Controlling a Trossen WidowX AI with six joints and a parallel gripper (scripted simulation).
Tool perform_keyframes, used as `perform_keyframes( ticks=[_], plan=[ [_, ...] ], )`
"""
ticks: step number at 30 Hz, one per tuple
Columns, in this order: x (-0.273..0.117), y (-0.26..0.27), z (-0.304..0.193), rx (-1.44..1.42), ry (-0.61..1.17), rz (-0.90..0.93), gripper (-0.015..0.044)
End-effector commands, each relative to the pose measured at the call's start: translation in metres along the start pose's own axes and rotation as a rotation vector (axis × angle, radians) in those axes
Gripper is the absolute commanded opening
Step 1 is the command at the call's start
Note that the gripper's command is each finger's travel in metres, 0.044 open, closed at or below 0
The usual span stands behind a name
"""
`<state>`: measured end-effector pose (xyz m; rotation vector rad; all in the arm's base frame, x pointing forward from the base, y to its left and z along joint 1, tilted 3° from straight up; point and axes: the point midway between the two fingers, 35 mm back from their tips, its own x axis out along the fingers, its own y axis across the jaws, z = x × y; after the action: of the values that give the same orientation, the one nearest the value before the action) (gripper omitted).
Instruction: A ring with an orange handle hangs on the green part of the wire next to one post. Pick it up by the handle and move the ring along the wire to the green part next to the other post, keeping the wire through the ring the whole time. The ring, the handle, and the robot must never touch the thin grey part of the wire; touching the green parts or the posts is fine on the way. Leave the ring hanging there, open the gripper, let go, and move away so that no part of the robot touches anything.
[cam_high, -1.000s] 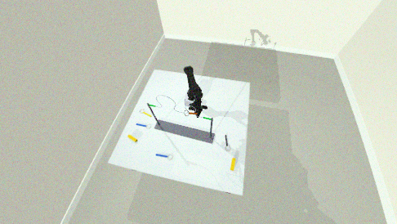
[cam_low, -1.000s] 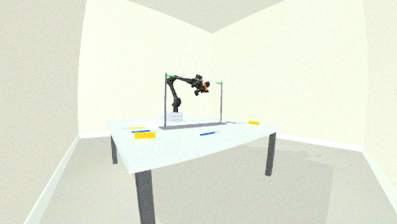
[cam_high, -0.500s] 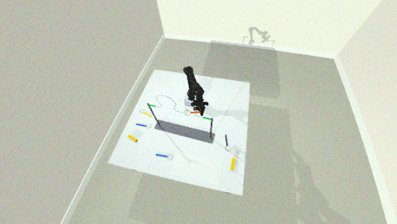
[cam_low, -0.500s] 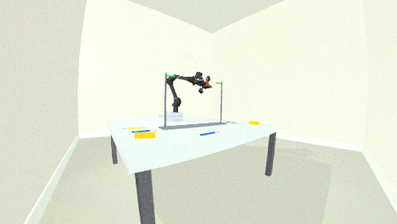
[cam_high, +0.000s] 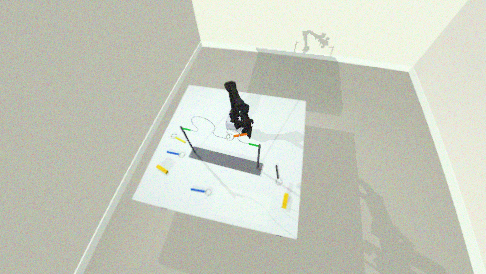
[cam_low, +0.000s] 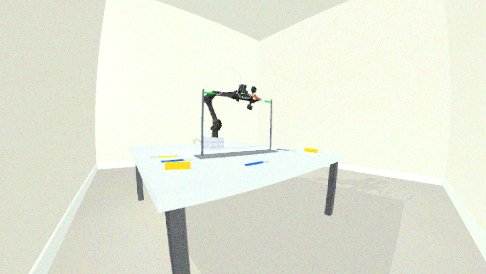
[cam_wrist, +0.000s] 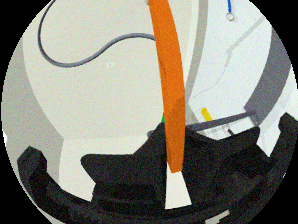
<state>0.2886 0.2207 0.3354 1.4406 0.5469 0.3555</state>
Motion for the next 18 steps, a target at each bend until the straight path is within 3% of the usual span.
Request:
perform_keyframes(
  ticks=[1, 18],
  plan=[
    [-0.003, 0.016, 0.000, 0.072, 0.012, 0.048, -0.0150],
    [-0.017, 0.067, 0.013, 0.367, 0.049, 0.216, -0.0150]
  ],
)
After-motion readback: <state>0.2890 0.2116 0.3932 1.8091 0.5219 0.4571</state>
